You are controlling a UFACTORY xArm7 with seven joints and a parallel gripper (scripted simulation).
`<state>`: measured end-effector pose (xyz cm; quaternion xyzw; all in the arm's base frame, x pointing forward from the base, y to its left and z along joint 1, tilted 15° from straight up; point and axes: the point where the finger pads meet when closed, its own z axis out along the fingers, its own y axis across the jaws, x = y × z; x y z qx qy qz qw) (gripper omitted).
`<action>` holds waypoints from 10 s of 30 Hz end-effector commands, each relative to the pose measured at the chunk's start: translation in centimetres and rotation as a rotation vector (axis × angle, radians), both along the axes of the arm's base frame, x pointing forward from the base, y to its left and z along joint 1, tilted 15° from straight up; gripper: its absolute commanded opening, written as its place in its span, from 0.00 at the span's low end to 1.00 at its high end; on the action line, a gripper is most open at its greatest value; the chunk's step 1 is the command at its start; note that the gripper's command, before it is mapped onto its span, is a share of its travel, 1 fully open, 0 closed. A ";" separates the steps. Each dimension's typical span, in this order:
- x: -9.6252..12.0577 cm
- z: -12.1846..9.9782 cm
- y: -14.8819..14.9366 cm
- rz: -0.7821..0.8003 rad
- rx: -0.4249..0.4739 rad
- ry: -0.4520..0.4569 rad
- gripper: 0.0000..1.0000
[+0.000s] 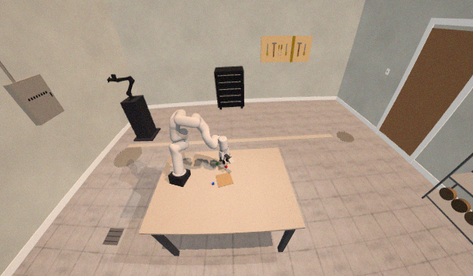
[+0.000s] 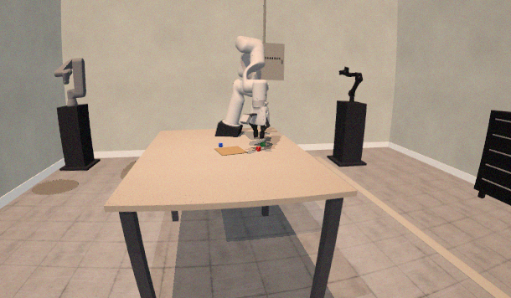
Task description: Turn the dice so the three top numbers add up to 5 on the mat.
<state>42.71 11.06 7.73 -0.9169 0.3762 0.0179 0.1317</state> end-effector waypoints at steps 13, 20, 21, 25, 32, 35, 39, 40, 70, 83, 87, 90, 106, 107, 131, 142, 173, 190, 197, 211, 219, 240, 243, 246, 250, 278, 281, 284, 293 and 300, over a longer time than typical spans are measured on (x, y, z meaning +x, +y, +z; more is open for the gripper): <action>0.3 -1.9 0.5 -0.001 0.000 -0.003 0.36; 0.3 -2.6 0.7 -0.001 0.000 -0.003 0.36; 0.4 -2.8 0.7 -0.001 0.000 -0.003 0.36; 0.4 -3.3 0.9 -0.001 -0.001 -0.003 0.36; 0.4 -4.0 1.0 -0.001 -0.001 -0.003 0.36; 0.5 -4.0 1.1 -0.001 0.000 -0.003 0.36; 0.5 -4.2 1.1 -0.001 -0.001 -0.003 0.36; 0.5 -4.3 1.1 -0.001 -0.001 -0.003 0.36; 0.5 -4.3 1.1 -0.001 -0.001 -0.003 0.36; 0.5 -4.3 1.1 -0.001 -0.001 -0.003 0.36; 0.5 -4.3 1.1 -0.001 -0.001 -0.003 0.36; 0.5 -4.3 1.1 -0.001 -0.001 -0.003 0.36; 0.6 -4.3 1.1 -0.001 -0.001 -0.003 0.36; 0.6 -4.3 1.1 -0.001 -0.001 -0.003 0.36; 0.6 -4.3 1.1 -0.001 -0.001 -0.003 0.36; 0.6 -4.6 1.2 -0.001 -0.001 -0.003 0.36; 0.8 -6.6 1.7 -0.001 -0.001 -0.003 0.36; 0.8 -6.6 1.7 -0.001 -0.001 -0.003 0.36; 0.8 -6.6 1.7 -0.001 -0.001 -0.003 0.36; 0.8 -6.6 1.7 -0.001 -0.001 -0.003 0.15; 0.8 -6.6 1.7 -0.001 -0.001 -0.003 0.15; 0.8 -6.3 1.7 -0.001 -0.001 -0.003 0.15; 0.7 -5.3 1.4 -0.001 -0.001 -0.003 0.15; 0.6 -3.5 0.9 -0.001 0.000 -0.003 0.15; 0.3 -0.5 0.1 -0.001 0.000 -0.003 0.15; -0.6 2.3 -3.9 0.129 -0.015 -0.037 0.15; -1.5 1.6 -6.6 0.248 -0.025 -0.068 0.15; -2.0 1.3 -8.1 0.316 -0.031 -0.085 0.15; -4.4 0.1 -12.7 0.549 -0.044 -0.146 0.15; -6.0 -0.6 -15.0 0.681 -0.049 -0.183 0.15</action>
